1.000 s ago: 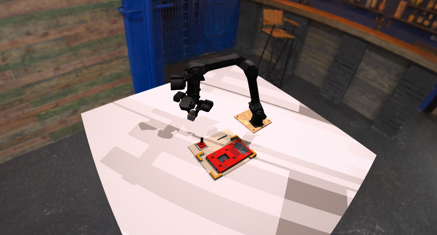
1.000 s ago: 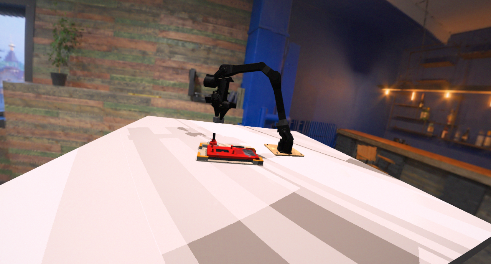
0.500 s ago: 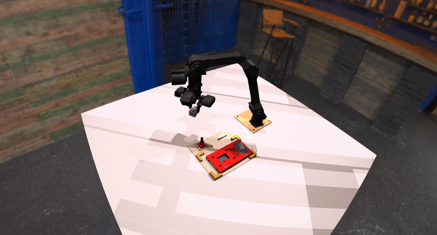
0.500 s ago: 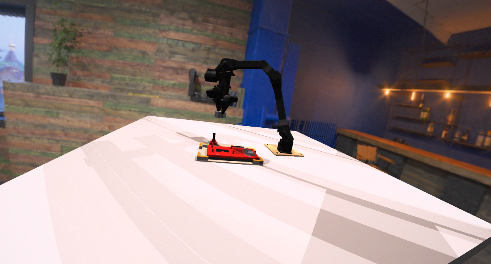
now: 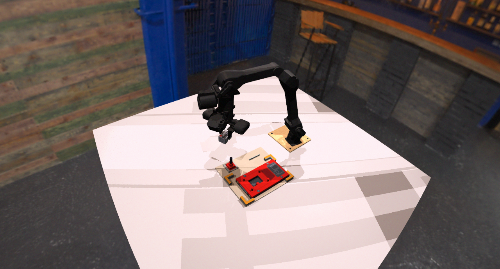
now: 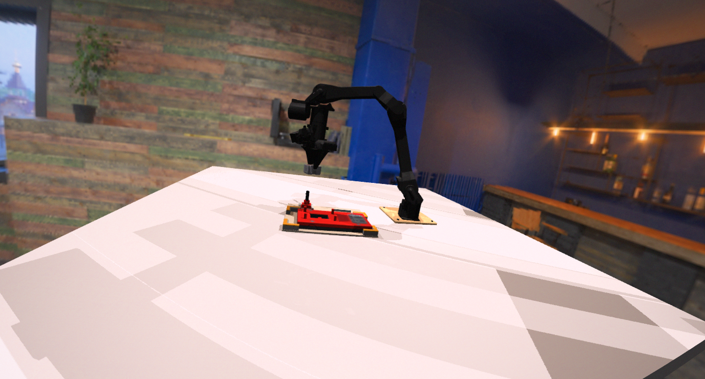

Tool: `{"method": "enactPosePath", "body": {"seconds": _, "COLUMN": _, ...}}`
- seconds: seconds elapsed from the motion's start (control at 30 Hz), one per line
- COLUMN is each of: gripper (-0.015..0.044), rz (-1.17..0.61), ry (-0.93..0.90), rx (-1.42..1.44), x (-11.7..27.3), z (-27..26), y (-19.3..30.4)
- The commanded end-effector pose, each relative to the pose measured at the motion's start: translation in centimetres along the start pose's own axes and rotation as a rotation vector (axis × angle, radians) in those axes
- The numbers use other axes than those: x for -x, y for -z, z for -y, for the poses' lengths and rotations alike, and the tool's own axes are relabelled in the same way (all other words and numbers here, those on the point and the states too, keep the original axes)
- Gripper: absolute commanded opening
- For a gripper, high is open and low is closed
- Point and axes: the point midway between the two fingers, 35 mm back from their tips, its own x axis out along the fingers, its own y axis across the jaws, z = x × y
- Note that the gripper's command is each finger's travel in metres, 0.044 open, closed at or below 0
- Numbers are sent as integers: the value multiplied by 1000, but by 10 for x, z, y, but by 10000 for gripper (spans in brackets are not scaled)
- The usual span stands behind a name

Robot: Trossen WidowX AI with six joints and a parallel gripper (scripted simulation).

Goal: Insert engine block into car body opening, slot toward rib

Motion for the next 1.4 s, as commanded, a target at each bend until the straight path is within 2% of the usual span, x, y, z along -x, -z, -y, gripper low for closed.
{"method": "enactPosePath", "body": {"seconds": 0.0, "gripper": 0, "rz": -3, "ry": -3, "rx": -26, "x": -5, "z": -10, "y": -6}}
{"method": "enactPosePath", "body": {"seconds": 1.37, "gripper": 0, "rz": -1, "ry": -13, "rx": -303, "x": -45, "z": -128, "y": -56}}
